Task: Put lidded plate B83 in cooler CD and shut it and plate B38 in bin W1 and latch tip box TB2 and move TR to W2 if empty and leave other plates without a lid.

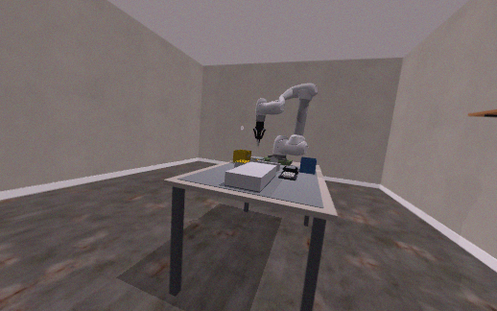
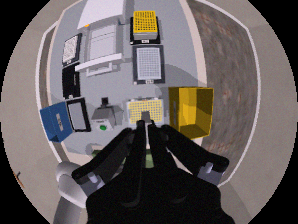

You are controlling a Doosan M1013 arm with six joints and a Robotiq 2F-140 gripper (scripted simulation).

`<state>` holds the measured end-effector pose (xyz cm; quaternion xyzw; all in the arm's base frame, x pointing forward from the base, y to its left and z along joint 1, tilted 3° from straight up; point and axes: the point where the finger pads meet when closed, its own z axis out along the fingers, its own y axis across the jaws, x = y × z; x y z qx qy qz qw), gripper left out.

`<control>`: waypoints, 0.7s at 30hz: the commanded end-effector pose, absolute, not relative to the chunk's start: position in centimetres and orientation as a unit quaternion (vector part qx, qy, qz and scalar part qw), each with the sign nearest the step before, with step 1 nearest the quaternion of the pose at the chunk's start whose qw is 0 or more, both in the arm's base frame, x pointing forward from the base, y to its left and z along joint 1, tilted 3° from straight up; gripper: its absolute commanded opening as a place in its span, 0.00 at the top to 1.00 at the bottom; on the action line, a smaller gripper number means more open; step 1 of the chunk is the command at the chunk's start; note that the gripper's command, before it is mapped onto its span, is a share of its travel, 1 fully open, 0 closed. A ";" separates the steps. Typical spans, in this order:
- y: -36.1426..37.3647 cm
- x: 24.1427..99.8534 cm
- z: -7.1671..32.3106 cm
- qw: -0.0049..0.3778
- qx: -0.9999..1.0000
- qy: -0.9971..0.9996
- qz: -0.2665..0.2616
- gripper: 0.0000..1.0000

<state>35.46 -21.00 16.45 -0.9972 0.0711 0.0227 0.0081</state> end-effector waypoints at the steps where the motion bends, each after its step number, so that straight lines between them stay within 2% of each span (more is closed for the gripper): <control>1: -21.0 35.5 16.4 0.008 -0.997 0.071 0.023 1.00; 21: -20.2 30.6 11.2 0.008 -0.997 0.071 0.023 1.00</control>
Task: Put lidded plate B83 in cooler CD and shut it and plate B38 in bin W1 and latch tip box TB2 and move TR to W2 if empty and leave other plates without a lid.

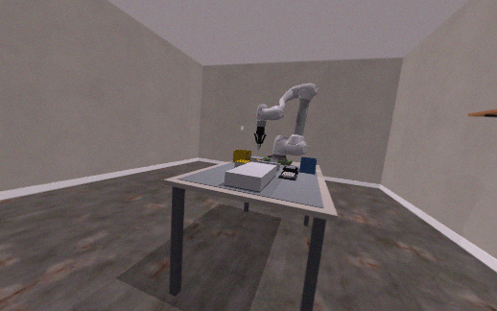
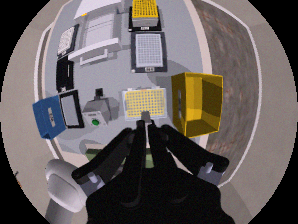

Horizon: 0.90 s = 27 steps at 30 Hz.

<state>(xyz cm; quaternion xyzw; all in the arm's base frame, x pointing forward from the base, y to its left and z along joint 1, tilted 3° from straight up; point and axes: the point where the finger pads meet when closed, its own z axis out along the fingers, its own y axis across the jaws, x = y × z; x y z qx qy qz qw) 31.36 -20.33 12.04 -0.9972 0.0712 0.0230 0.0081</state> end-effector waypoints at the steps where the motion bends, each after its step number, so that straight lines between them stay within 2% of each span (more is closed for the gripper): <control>1: -20.2 30.3 10.9 0.008 -0.997 0.071 0.023 1.00; 27: -20.1 29.6 9.0 0.008 -0.997 0.071 0.023 1.00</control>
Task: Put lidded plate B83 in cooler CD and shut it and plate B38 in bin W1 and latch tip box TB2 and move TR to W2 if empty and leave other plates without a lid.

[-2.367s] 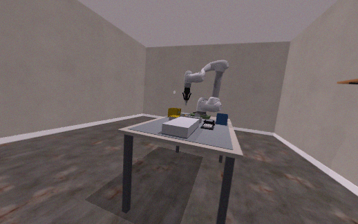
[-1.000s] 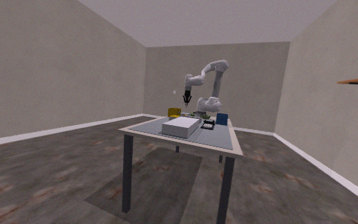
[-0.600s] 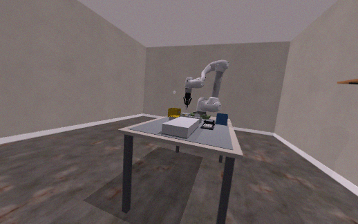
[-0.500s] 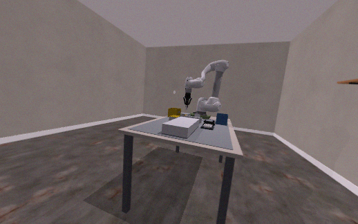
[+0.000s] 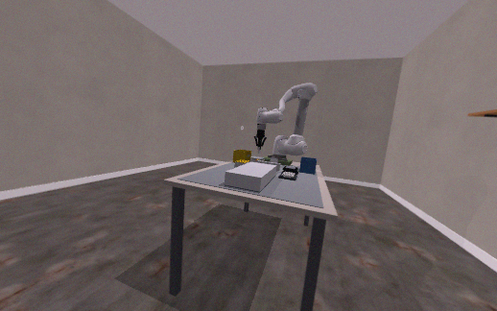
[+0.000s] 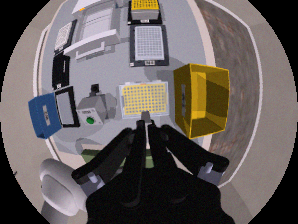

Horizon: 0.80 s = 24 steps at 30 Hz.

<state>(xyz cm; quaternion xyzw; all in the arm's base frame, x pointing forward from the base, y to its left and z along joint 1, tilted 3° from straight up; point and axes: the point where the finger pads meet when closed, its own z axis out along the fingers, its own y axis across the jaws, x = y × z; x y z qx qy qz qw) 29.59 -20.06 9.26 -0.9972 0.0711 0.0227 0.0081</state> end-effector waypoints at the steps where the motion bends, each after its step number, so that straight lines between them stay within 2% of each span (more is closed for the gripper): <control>1: -20.1 29.6 8.8 0.008 -0.997 0.071 0.023 1.00; 24: -20.0 29.5 6.0 0.008 -0.997 0.071 0.023 1.00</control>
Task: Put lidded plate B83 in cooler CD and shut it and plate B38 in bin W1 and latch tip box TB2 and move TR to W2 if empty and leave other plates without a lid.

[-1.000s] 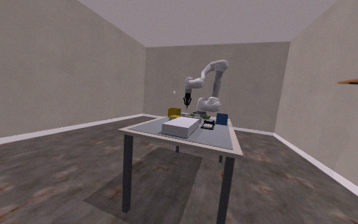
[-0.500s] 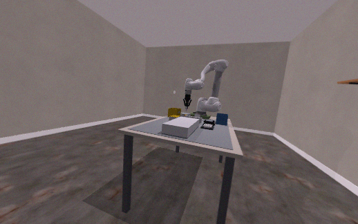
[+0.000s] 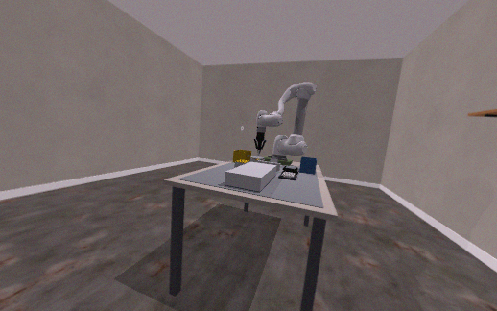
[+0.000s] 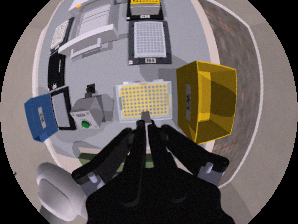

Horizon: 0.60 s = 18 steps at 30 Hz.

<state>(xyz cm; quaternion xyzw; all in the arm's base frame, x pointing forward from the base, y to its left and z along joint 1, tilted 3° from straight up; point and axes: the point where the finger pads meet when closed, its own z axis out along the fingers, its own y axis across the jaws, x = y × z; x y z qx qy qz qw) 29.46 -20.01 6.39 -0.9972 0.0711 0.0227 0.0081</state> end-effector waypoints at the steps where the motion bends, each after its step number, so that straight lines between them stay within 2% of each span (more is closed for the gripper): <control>1: -20.0 29.4 5.9 0.008 -0.997 0.071 0.023 1.00; 18: -20.0 29.4 5.4 0.008 -0.997 0.071 0.023 1.00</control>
